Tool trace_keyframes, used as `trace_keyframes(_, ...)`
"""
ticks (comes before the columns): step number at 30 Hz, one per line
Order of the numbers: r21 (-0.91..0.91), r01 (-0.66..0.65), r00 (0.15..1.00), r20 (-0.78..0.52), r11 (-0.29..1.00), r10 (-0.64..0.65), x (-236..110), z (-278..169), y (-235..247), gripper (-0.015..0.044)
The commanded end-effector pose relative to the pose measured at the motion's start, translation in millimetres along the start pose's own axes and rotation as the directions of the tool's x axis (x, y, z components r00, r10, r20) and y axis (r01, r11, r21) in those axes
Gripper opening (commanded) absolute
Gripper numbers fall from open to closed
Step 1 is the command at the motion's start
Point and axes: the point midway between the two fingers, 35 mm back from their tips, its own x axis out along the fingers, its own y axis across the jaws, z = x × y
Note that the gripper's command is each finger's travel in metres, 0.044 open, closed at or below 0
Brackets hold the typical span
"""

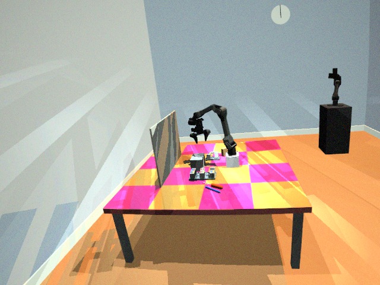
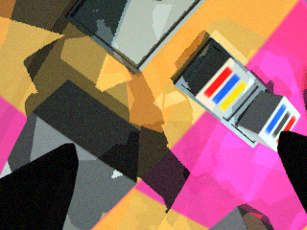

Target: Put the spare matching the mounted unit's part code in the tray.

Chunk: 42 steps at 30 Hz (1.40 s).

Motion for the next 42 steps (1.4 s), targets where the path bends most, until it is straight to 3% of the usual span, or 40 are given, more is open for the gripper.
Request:
trace_keyframes(1,0.294,0.000,1.000,-0.005,0.956,0.002,14.1,-16.3,-56.4,0.0440)
trace_keyframes(5,0.577,0.004,1.000,-0.007,0.817,0.000,30.9,-43.2,-108.4,0.0440)
trace_keyframes(8,0.667,0.005,1.000,-0.007,0.745,0.000,37.5,-55.4,-124.3,0.0440)
trace_keyframes(13,0.667,0.005,1.000,-0.007,0.745,0.000,37.5,-55.4,-124.3,0.0440)
trace_keyframes(19,0.667,0.004,1.000,-0.007,0.745,0.001,75.0,-54.4,-112.2,0.0300)
trace_keyframes(42,0.667,0.004,1.000,-0.007,0.745,0.002,99.8,-51.7,-112.7,0.0300)
